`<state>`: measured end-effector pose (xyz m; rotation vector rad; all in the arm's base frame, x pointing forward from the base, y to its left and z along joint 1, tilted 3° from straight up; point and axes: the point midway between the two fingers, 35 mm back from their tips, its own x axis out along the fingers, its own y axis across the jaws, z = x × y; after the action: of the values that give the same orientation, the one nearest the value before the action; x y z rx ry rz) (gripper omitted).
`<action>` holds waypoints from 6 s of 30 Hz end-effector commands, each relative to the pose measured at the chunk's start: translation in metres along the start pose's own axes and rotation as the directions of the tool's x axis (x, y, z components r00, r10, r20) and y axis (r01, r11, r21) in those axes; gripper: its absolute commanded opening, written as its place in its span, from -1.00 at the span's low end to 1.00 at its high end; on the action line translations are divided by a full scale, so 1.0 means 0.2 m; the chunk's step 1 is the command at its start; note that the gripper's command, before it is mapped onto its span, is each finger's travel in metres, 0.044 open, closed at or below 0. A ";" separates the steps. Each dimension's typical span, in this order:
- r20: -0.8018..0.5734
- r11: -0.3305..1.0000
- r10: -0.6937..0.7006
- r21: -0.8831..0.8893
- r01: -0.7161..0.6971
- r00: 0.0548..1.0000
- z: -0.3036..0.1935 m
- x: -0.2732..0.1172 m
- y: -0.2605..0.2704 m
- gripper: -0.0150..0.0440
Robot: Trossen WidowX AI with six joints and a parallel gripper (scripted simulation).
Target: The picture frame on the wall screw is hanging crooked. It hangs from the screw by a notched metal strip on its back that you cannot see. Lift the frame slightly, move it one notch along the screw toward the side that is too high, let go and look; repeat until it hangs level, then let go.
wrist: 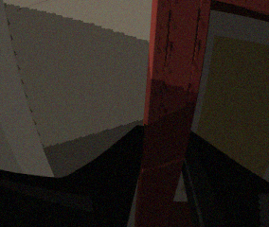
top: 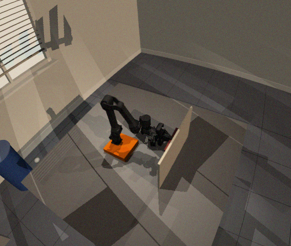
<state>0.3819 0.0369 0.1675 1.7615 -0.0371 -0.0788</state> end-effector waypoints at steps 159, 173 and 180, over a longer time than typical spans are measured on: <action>-0.003 1.000 0.003 -0.002 -0.003 1.000 0.00 0.00 0.09 -0.49; -0.003 1.000 0.003 -0.002 -0.003 1.000 0.00 0.00 0.09 -0.49; -0.003 1.000 0.003 -0.002 -0.003 1.000 0.00 0.00 0.09 -0.49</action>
<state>0.3813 0.0333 0.1774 1.7571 -0.0212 -0.0939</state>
